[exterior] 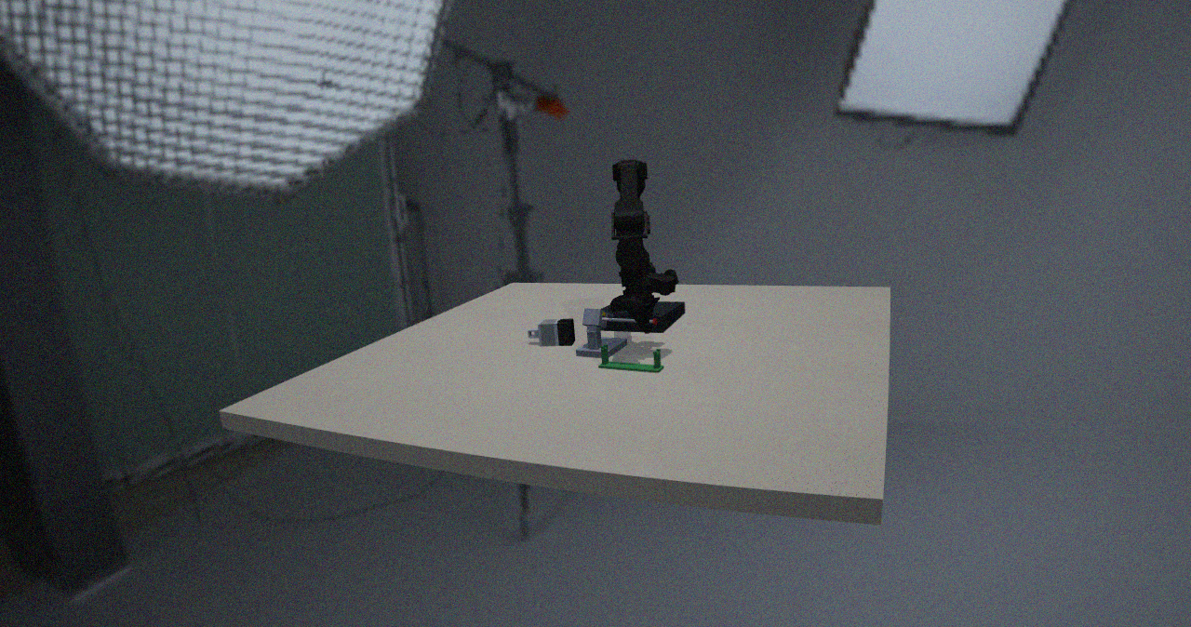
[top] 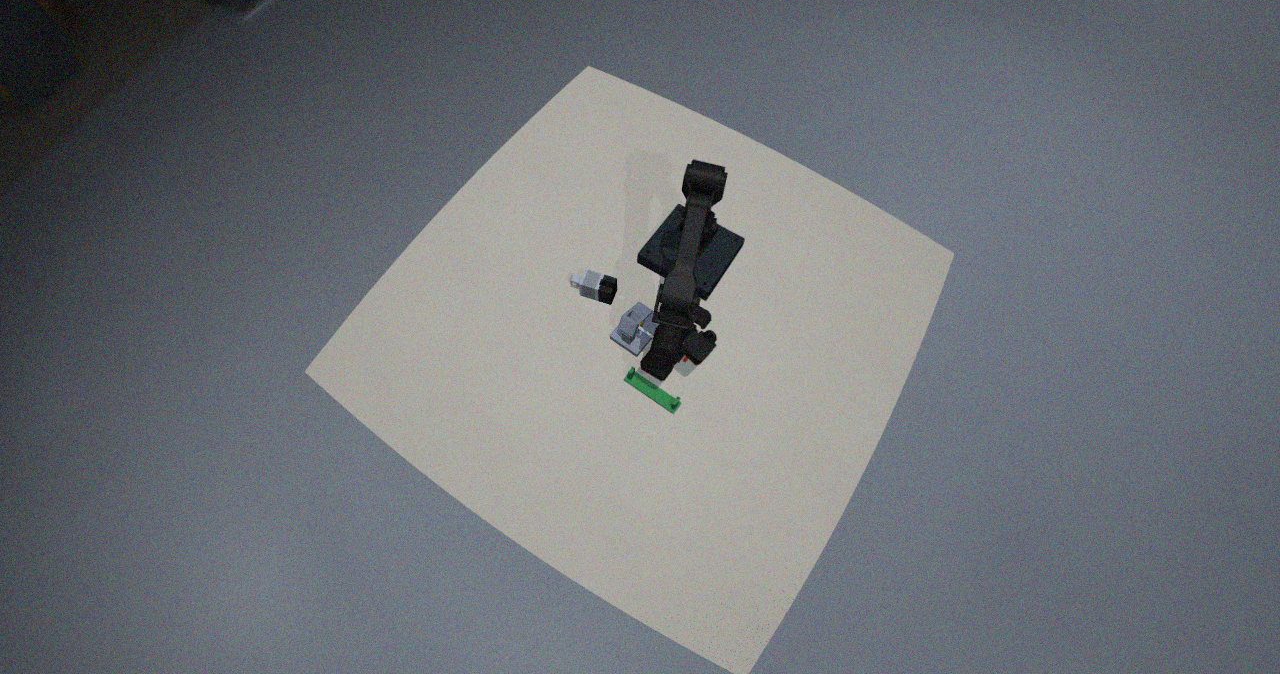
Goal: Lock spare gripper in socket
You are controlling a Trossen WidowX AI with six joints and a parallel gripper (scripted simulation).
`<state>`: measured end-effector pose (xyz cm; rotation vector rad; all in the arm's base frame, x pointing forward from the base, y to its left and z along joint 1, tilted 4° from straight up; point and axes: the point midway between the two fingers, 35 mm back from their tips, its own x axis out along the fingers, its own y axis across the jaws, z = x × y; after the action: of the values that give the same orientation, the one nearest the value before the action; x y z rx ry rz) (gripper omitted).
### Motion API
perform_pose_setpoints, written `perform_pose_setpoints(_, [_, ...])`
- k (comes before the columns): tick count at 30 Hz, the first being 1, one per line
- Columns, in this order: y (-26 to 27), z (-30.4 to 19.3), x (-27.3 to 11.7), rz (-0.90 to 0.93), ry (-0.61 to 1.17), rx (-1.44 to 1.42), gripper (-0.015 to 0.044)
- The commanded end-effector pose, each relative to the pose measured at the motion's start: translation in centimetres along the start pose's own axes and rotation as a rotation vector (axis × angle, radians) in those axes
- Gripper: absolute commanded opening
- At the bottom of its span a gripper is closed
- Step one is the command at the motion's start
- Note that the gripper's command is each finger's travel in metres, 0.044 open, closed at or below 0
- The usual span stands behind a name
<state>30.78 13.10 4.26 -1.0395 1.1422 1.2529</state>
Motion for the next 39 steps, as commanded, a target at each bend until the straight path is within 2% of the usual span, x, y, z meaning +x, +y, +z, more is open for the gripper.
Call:
perform_pose_setpoints(1, [0.0, 0.3, 0.2, 0.000, 0.005, 0.001, 0.0000])
perform_pose_setpoints(39, [0.0, 3.5, 0.1, -0.010, 0.010, 0.000, 0.0000])
